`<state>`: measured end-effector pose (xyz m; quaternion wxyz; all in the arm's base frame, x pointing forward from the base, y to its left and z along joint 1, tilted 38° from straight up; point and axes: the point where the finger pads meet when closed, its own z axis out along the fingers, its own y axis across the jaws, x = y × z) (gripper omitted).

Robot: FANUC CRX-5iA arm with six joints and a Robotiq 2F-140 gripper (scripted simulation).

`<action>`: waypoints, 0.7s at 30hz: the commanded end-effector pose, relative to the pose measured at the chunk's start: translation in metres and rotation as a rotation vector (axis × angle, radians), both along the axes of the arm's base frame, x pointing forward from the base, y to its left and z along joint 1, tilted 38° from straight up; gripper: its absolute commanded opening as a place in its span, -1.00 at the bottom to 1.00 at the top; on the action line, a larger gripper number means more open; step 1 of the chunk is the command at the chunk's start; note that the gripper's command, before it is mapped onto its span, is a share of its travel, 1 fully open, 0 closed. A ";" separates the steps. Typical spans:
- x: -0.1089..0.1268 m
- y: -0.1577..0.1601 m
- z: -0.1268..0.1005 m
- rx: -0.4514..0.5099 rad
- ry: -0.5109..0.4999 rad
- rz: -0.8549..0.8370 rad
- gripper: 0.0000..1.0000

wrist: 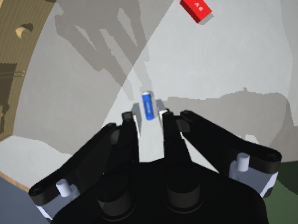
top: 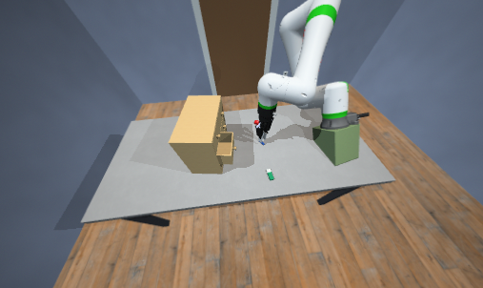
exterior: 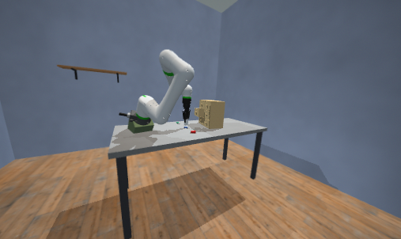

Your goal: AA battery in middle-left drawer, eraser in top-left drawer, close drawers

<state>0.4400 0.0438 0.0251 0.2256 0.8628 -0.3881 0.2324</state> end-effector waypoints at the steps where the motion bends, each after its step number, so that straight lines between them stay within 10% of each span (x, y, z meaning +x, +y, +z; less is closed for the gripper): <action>1: 0.002 -0.003 -0.005 0.000 -0.001 0.000 -0.65; 21: 0.003 -0.006 -0.009 0.000 -0.001 0.000 -0.65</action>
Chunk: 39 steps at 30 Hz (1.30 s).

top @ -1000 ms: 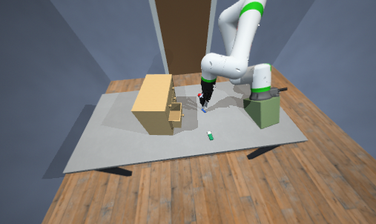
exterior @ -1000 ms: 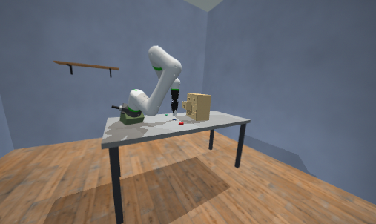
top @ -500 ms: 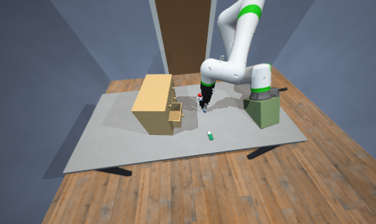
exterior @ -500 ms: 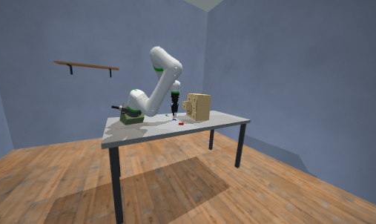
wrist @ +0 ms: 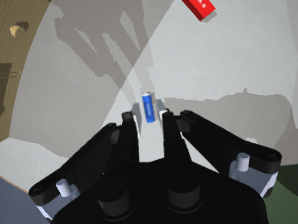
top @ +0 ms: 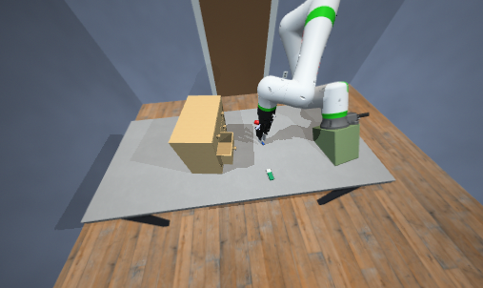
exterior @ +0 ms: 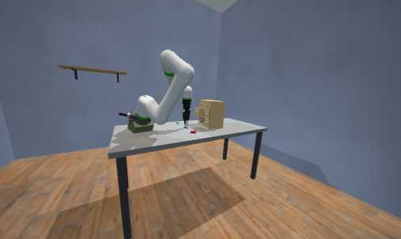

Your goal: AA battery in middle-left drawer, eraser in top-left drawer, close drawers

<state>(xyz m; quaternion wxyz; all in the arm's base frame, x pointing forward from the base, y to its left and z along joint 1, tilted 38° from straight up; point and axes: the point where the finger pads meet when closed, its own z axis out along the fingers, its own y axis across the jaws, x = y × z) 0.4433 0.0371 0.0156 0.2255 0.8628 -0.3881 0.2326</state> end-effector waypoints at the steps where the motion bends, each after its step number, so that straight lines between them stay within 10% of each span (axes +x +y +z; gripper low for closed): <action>1: 0.000 0.000 0.000 0.000 0.000 0.000 -0.65; 39: 0.005 -0.012 -0.017 0.000 0.000 0.000 -0.65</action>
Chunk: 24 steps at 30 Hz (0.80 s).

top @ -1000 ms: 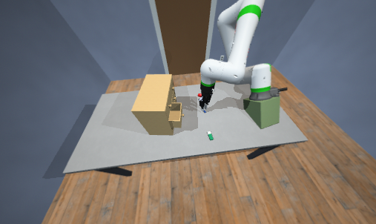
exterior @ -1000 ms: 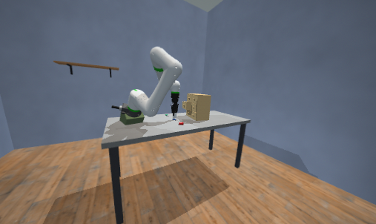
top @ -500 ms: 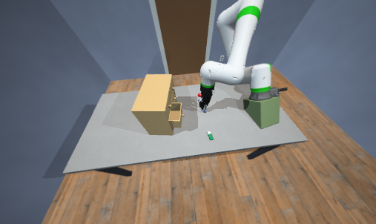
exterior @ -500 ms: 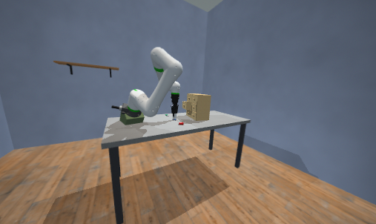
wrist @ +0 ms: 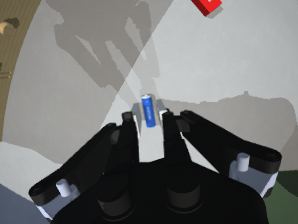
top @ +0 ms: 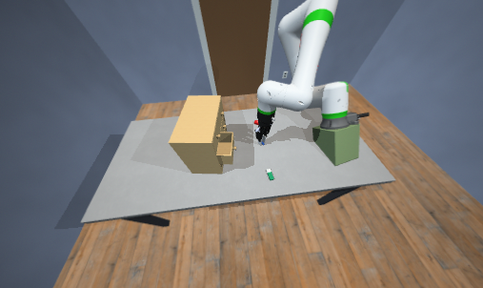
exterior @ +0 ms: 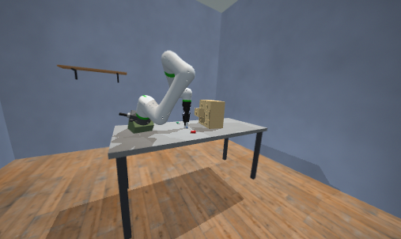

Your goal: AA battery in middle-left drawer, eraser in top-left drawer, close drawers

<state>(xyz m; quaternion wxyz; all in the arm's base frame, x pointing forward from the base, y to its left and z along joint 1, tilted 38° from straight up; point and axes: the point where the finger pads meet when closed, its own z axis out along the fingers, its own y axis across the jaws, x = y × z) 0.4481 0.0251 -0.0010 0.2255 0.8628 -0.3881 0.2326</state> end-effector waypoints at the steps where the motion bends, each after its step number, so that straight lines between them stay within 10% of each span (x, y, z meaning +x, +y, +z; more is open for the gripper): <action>1: 0.000 0.000 0.000 0.000 0.000 0.000 -0.65; 24: 0.000 0.000 0.000 0.000 0.000 0.000 -0.89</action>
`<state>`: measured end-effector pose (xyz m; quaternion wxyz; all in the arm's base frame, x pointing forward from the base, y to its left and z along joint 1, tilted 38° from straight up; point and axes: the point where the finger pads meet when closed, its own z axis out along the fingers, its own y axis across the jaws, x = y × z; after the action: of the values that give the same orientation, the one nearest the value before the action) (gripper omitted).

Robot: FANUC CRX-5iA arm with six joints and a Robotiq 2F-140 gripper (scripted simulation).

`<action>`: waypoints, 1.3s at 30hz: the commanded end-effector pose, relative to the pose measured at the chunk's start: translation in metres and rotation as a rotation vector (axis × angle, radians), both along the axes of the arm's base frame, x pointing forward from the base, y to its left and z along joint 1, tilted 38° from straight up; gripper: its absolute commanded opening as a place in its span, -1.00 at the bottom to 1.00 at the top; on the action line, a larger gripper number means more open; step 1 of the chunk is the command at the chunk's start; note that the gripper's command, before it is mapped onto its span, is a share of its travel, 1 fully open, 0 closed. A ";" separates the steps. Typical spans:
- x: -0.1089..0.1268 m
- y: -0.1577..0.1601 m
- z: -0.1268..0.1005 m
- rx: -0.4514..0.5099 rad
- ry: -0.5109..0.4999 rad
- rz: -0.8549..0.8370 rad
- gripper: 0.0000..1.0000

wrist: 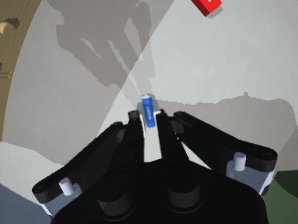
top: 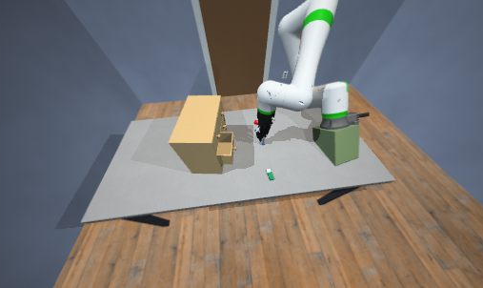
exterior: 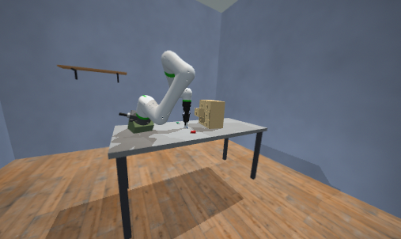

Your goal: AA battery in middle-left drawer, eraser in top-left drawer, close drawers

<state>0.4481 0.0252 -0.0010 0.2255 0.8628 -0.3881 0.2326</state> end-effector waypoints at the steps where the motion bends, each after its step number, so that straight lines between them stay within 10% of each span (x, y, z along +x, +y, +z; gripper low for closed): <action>1: 0.000 0.000 0.000 0.000 0.000 0.000 -0.89; 13: -0.001 0.003 0.004 0.000 0.000 0.000 -0.89; 23: -0.022 0.056 0.077 0.000 0.000 0.000 -0.89; 33: -0.021 0.060 0.078 -0.004 0.011 0.016 -0.89; 39: -0.006 0.095 0.060 -0.072 0.181 0.252 -0.89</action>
<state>0.4330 0.1007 0.0688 0.2419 0.8896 -0.3202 0.2180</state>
